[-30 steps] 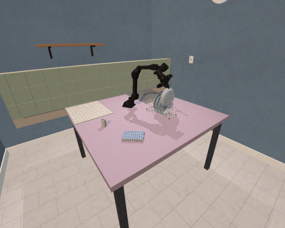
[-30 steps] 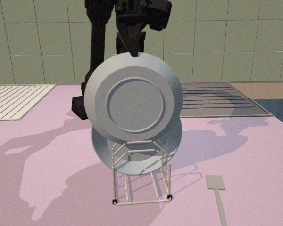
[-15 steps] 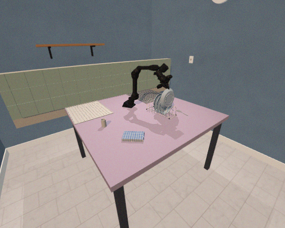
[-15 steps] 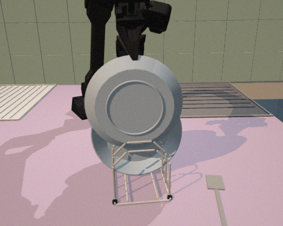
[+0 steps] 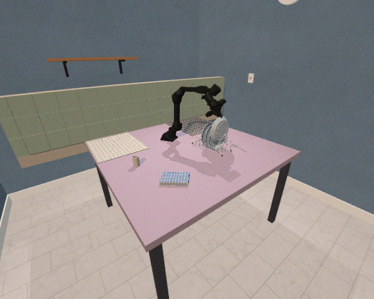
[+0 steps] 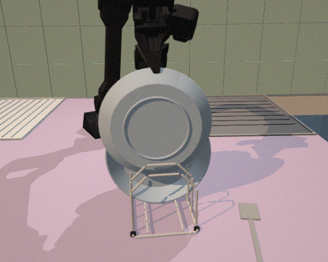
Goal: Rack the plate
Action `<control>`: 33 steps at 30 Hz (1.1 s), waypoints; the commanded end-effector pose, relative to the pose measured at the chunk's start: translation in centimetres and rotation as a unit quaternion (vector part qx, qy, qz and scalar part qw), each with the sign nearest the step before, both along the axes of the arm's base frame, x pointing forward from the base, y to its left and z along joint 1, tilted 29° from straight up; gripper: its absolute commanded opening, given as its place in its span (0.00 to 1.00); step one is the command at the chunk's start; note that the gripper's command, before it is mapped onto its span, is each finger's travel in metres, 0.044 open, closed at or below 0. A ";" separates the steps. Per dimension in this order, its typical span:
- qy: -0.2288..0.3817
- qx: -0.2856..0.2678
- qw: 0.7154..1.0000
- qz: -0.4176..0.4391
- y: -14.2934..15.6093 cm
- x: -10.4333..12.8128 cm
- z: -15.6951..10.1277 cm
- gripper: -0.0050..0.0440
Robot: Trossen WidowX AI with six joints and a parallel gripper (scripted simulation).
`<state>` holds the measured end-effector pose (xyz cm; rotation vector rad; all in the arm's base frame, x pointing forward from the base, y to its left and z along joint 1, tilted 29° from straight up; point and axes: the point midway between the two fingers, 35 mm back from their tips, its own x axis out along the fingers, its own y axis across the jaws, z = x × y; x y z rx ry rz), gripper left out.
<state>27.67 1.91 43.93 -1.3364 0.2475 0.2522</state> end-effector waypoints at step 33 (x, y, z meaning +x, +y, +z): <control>-0.009 0.001 1.000 -0.001 0.1 0.4 -0.9 0.10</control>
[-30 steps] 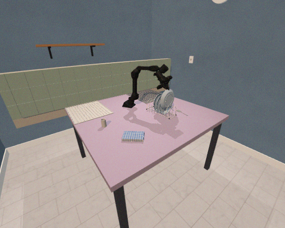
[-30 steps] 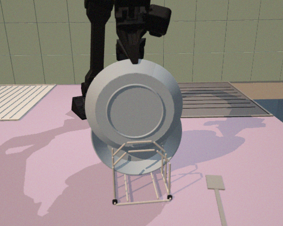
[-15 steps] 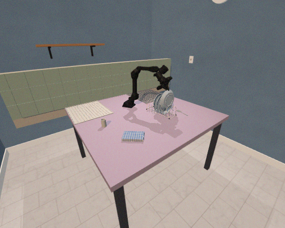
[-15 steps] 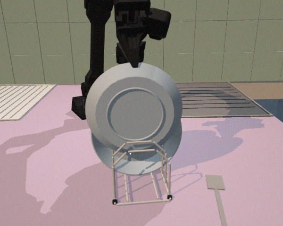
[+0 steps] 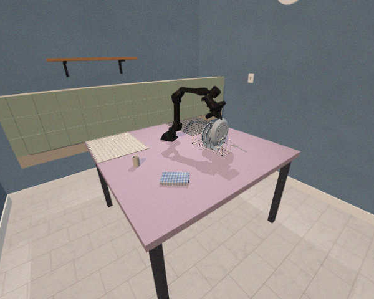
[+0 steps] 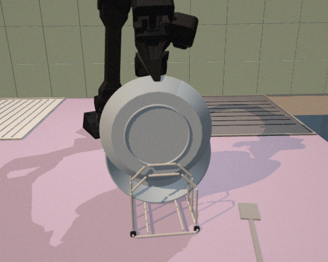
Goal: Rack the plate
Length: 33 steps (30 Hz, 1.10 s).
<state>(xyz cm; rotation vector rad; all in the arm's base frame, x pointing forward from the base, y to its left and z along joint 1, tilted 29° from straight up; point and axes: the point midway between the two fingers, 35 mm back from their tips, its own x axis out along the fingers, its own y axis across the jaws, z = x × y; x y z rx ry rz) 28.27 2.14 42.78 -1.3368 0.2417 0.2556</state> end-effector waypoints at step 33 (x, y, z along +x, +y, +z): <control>-0.008 0.001 1.000 -0.003 0.1 0.4 -1.0 0.10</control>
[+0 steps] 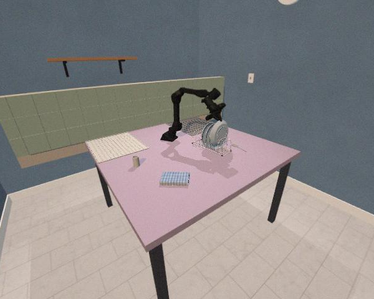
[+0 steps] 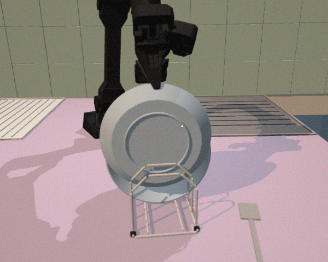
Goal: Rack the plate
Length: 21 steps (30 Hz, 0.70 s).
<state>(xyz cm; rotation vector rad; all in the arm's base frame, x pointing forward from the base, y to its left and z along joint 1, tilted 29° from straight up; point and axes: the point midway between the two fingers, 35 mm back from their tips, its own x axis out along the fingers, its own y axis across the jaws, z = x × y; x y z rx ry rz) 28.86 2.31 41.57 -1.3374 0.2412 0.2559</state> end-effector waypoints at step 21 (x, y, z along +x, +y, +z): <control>-0.008 0.001 1.000 -0.004 0.0 0.2 -0.6 0.10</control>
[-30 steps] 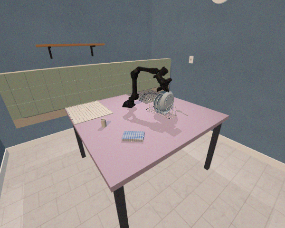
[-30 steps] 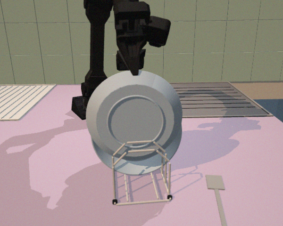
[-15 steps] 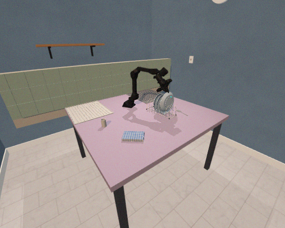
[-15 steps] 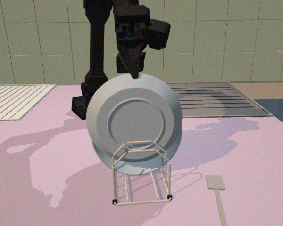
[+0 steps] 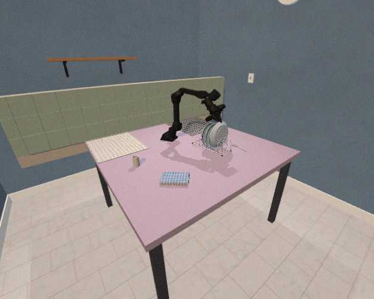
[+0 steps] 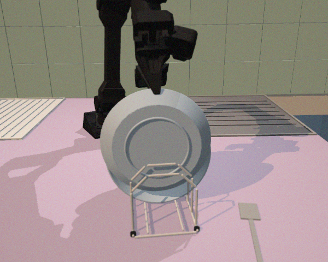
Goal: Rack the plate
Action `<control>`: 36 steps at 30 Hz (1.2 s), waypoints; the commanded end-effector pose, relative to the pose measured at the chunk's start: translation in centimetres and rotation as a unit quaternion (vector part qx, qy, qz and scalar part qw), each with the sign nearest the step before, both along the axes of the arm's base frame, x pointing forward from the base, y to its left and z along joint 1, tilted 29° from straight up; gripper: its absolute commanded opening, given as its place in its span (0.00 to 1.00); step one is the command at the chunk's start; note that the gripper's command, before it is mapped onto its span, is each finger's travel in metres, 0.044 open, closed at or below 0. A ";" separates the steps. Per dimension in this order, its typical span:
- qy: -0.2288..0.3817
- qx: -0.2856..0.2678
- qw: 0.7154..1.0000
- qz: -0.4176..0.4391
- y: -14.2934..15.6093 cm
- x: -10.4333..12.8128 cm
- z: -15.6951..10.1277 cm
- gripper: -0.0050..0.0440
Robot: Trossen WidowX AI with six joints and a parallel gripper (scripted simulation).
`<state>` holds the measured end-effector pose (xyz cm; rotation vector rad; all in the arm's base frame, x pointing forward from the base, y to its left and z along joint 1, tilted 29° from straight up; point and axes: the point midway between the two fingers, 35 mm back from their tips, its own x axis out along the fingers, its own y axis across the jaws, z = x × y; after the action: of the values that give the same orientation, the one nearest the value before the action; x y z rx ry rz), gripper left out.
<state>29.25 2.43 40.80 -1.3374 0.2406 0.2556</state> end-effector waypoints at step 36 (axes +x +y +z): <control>-0.008 0.001 1.000 -0.004 0.1 0.5 -1.1 0.10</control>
<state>29.89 2.65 39.51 -1.3374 0.2395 0.2549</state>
